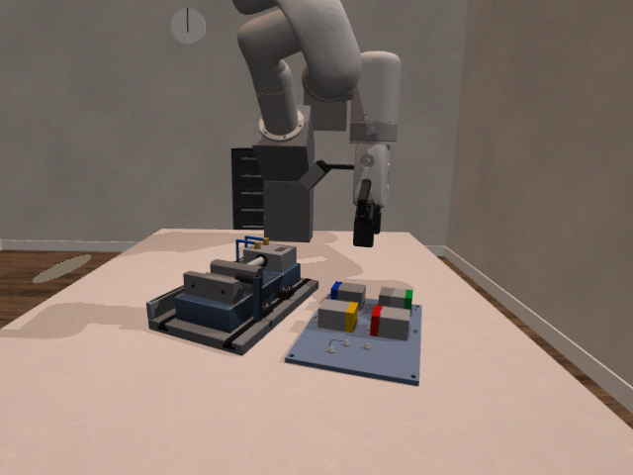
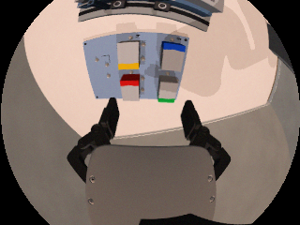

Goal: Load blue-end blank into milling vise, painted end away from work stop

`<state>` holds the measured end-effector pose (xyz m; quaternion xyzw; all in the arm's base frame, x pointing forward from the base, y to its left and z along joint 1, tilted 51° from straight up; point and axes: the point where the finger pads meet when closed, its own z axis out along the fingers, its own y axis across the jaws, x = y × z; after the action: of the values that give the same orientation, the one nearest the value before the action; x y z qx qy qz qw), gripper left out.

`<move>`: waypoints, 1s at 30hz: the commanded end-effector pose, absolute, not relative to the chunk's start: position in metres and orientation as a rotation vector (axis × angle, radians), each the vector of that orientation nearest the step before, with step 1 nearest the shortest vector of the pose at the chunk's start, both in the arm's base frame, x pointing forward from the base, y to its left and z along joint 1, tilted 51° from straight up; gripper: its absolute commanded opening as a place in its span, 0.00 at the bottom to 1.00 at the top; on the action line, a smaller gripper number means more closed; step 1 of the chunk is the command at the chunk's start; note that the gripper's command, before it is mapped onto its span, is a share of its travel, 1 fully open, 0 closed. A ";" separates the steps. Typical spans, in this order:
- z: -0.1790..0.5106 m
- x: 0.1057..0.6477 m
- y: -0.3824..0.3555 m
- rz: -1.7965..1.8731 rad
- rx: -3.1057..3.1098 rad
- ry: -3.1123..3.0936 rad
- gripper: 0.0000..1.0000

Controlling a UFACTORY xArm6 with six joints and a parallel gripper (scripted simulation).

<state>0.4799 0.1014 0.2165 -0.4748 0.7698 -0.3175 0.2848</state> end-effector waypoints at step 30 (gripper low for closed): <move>0.225 0.504 0.154 -0.850 -1.265 2.051 1.00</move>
<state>0.5040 0.1534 0.2236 -0.4740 0.7687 -0.3188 0.2877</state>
